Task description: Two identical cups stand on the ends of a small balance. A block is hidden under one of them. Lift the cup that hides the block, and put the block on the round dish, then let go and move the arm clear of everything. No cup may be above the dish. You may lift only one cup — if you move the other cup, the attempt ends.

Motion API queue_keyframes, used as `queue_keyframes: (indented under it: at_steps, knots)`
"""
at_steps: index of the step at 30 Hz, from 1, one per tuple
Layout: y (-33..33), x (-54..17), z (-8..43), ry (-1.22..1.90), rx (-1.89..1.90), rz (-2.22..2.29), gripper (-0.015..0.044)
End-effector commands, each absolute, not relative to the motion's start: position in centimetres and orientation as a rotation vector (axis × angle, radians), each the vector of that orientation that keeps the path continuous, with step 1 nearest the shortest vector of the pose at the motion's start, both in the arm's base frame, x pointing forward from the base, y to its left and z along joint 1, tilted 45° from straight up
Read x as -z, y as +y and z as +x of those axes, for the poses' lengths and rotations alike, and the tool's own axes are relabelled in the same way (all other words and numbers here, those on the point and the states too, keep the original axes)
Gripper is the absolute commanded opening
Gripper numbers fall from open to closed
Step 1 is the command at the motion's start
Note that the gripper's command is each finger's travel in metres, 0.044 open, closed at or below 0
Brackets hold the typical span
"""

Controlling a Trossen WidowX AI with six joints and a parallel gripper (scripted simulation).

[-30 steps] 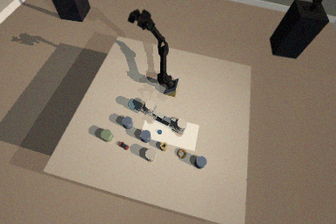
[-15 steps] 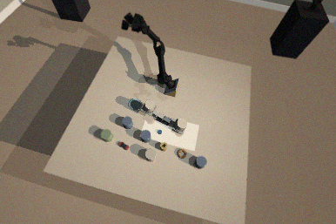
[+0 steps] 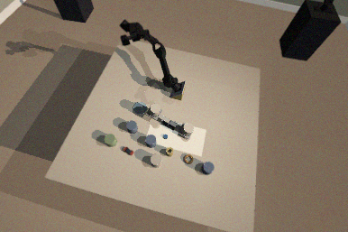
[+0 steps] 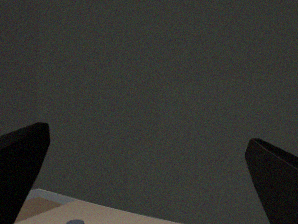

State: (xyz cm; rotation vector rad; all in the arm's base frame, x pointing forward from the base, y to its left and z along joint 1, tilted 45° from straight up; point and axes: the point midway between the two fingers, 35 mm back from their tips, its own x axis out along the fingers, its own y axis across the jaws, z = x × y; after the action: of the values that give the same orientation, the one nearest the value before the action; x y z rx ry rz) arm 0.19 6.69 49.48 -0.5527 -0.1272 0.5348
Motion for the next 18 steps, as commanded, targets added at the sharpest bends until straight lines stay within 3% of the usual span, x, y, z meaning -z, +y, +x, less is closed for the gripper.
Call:
queue_keyframes:
  at_steps: [1, 18]
  knots:
    - [6.4, -48.6, 3.0, -0.016, -0.549, -0.468, 0.0440]
    - [6.7, -42.5, 12.6, 0.467, -0.503, -0.156, 0.0440]
